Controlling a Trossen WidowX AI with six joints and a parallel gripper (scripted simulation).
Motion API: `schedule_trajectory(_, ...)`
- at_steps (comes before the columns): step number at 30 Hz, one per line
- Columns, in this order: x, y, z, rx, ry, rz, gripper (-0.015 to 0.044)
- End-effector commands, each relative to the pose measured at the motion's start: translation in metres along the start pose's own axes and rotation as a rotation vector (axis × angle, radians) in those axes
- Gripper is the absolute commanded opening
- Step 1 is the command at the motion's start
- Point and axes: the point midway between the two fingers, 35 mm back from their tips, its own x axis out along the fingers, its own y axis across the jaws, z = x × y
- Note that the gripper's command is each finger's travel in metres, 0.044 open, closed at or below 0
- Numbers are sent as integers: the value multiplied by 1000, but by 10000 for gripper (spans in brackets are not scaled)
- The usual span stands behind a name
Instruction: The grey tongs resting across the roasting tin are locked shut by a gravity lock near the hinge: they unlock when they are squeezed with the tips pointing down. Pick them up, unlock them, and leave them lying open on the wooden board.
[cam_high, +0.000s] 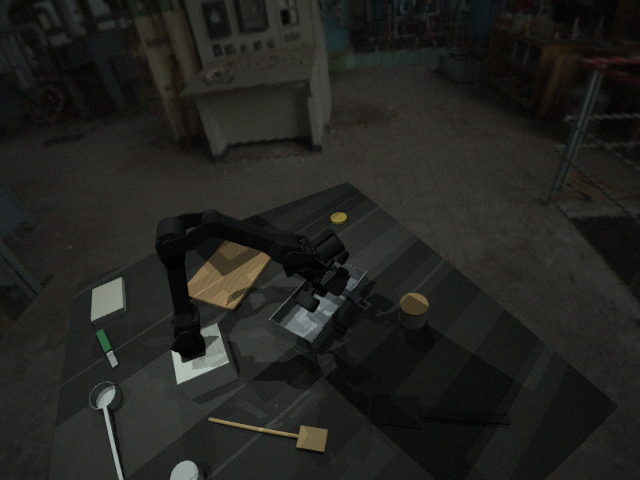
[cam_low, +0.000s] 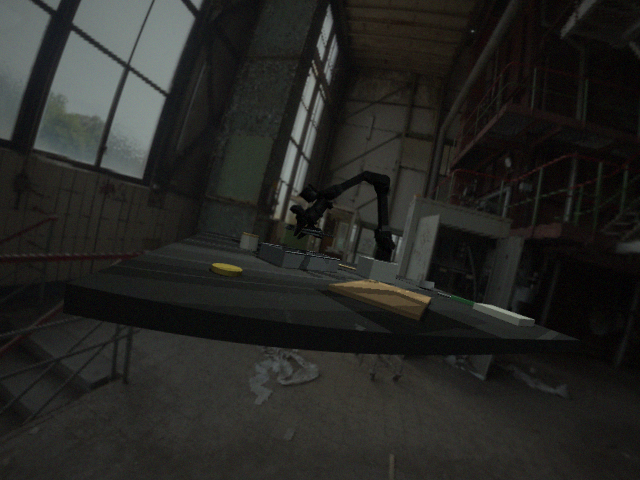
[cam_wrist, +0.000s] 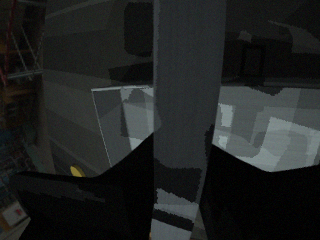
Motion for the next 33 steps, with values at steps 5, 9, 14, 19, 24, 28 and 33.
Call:
schedule_trajectory(5,2,5,2,10,-1,-74,-150)
schedule_trajectory(9,4,6,2,14,1,-124,-150)
schedule_trajectory(14,6,7,2,17,2,-188,-150)
schedule_trajectory(19,7,8,2,18,2,-251,-150)
schedule_trajectory(24,7,8,2,17,2,-315,-150)
schedule_trajectory(28,7,8,1,14,1,-366,-150)
schedule_trajectory(33,6,8,0,9,-1,-430,-150)
